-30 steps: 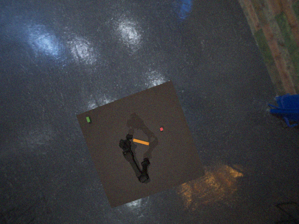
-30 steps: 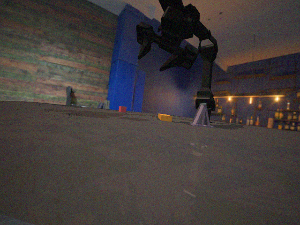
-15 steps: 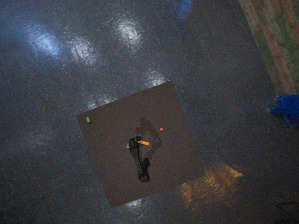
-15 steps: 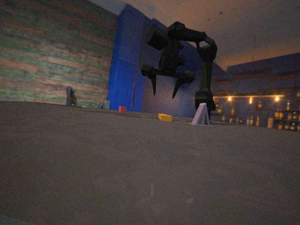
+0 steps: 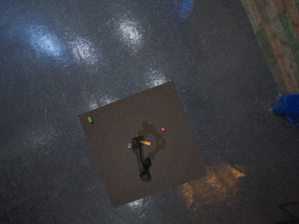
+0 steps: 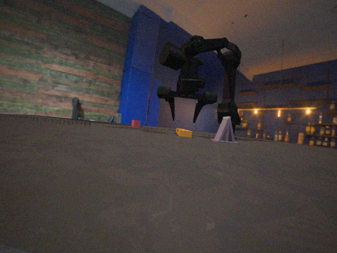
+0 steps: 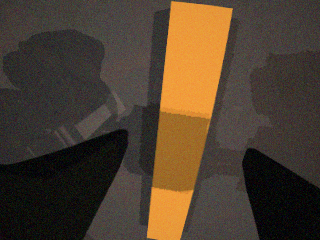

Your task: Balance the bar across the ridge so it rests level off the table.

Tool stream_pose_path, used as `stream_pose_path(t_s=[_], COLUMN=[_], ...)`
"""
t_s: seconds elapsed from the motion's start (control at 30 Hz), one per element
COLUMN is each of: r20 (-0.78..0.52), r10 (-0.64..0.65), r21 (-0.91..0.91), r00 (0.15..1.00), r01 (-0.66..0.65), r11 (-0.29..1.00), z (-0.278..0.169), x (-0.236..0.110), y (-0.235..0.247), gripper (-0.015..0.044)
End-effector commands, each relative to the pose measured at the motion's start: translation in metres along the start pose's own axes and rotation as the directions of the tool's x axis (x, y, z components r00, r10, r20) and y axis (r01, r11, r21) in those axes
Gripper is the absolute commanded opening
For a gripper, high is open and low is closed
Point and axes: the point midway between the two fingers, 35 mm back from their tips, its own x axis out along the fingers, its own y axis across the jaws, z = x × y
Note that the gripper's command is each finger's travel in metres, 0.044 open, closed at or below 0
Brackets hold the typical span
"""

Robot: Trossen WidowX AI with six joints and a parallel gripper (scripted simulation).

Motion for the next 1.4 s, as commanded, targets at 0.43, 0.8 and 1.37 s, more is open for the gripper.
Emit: stream_pose_path(t_s=[0.43, 0.8, 1.37], r20=[0.003, 0.003, -0.002], r10=[0.005, 0.005, 0.003], r21=[-0.003, -0.003, 0.000], r00=[1.000, 1.000, 1.000], r01=[-0.005, -0.005, -0.003], r11=[1.000, 1.000, 1.000], z=[0.000, 0.000, -0.001], x=[0.026, 0.037, 0.036], y=[0.002, 0.002, 0.002], gripper=[0.0315, 0.0315, 0.0151])
